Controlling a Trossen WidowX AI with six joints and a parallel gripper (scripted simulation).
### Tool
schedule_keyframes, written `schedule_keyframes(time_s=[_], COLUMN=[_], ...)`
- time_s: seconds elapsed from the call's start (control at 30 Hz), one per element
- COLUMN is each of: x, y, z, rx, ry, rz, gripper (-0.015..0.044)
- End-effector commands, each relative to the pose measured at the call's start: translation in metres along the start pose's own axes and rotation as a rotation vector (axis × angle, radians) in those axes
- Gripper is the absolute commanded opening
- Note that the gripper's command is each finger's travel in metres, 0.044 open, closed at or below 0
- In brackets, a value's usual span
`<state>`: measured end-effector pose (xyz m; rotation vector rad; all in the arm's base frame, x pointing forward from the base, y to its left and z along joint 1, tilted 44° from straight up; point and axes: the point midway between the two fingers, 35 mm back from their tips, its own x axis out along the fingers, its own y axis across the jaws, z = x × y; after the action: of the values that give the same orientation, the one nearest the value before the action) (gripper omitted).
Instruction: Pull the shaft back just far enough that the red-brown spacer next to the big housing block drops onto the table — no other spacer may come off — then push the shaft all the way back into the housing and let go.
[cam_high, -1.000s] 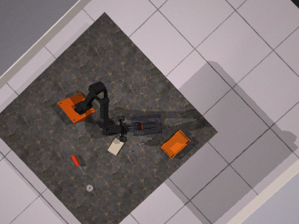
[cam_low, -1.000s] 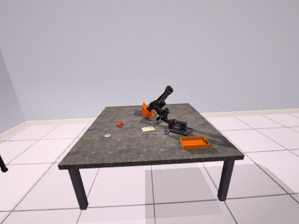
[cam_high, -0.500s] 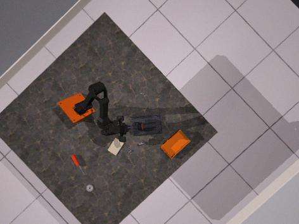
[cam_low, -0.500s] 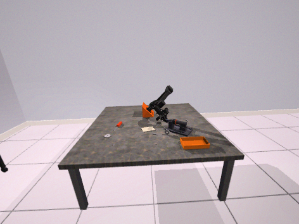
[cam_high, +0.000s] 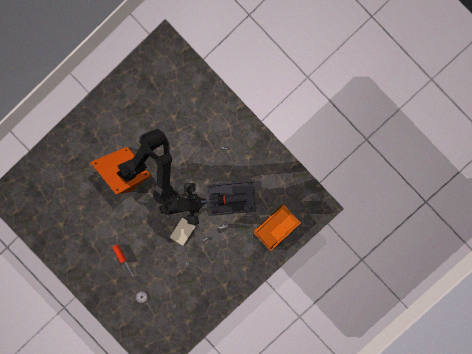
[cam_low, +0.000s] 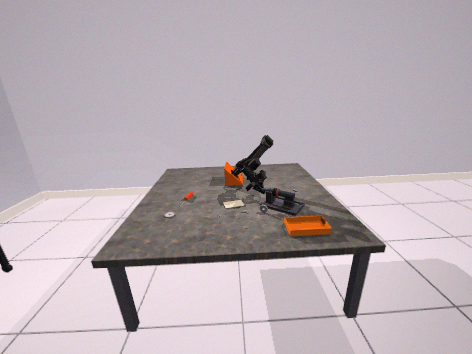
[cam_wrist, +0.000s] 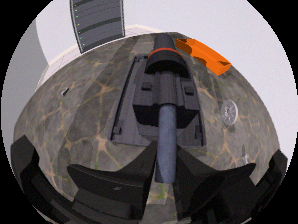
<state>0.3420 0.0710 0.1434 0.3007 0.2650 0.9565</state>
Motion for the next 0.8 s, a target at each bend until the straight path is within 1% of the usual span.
schedule_keyframes(time_s=[0.0, 0.77], x=[-0.0008, -0.0027], y=[0.0003, 0.0002], z=[-0.0007, -0.0026], rx=[-0.002, -0.002], ry=[0.0, 0.0], rz=[0.002, 0.002], gripper=[0.0, 0.0])
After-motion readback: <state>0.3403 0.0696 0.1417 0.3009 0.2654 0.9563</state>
